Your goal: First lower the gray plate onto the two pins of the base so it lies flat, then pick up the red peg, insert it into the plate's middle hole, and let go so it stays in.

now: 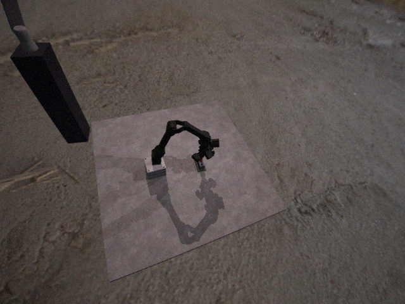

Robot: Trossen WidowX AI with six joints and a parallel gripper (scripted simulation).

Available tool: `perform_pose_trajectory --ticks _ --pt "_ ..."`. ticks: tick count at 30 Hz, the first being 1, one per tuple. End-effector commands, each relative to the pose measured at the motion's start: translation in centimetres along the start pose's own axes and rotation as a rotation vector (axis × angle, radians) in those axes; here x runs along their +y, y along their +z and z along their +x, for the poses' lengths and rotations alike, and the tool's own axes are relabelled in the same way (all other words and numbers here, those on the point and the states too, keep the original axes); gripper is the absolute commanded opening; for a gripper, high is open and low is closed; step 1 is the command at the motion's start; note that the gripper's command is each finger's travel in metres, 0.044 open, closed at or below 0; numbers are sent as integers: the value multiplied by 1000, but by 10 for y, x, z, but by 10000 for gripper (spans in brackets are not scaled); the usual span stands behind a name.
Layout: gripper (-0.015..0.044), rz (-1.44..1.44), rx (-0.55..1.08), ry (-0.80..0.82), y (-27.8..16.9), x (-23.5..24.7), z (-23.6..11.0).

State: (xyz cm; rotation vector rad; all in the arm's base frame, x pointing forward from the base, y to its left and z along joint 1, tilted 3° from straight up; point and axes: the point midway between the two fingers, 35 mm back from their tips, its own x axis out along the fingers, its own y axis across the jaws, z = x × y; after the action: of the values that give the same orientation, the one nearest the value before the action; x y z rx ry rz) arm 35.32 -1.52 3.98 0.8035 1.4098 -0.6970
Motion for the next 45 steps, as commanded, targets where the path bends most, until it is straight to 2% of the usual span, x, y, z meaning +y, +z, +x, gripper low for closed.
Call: perform_pose_trajectory --ticks 1,38,43,45 --pt "0 3 0 0 1 1 1" --pt "0 0 1 -1 0 0 1" --pt "131 0 1 -1 0 0 1" --pt "150 0 1 -1 0 0 1"
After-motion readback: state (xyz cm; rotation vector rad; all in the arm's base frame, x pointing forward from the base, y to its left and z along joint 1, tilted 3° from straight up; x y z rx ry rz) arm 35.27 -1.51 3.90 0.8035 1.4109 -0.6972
